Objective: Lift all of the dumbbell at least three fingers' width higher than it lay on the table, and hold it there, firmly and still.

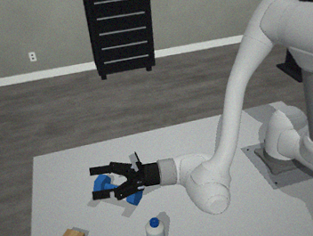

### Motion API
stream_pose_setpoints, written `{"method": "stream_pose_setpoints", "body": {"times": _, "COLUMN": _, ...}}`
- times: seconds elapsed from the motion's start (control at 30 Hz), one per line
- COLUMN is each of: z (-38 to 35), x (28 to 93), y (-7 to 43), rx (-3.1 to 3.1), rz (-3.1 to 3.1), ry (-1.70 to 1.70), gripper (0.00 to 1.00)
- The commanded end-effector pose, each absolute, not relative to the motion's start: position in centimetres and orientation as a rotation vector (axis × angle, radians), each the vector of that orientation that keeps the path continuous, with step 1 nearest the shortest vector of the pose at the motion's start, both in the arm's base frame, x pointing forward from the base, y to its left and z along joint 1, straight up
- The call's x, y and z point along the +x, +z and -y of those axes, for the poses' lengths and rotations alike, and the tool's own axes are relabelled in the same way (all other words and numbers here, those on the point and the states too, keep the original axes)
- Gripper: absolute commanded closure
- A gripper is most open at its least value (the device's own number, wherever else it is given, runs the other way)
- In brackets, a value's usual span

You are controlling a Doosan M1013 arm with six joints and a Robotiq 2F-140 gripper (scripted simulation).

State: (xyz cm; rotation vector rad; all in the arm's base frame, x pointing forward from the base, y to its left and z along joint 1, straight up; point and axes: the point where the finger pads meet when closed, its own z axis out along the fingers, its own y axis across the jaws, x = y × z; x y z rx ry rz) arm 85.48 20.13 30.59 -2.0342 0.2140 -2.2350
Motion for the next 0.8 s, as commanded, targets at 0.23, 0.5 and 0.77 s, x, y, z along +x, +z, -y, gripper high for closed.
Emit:
{"method": "stream_pose_setpoints", "body": {"times": 0.23, "z": -20.13, "x": 85.5, "y": 30.71, "rx": -2.032, "rz": -0.215, "ry": -2.236, "gripper": 0.0}}
{"method": "stream_pose_setpoints", "body": {"times": 0.5, "z": -20.13, "x": 85.5, "y": 30.71, "rx": -2.032, "rz": -0.215, "ry": -2.236, "gripper": 0.0}}
{"method": "stream_pose_setpoints", "body": {"times": 0.77, "z": -20.2, "x": 86.17, "y": 30.22, "rx": -2.067, "rz": -0.207, "ry": -2.196, "gripper": 0.0}}
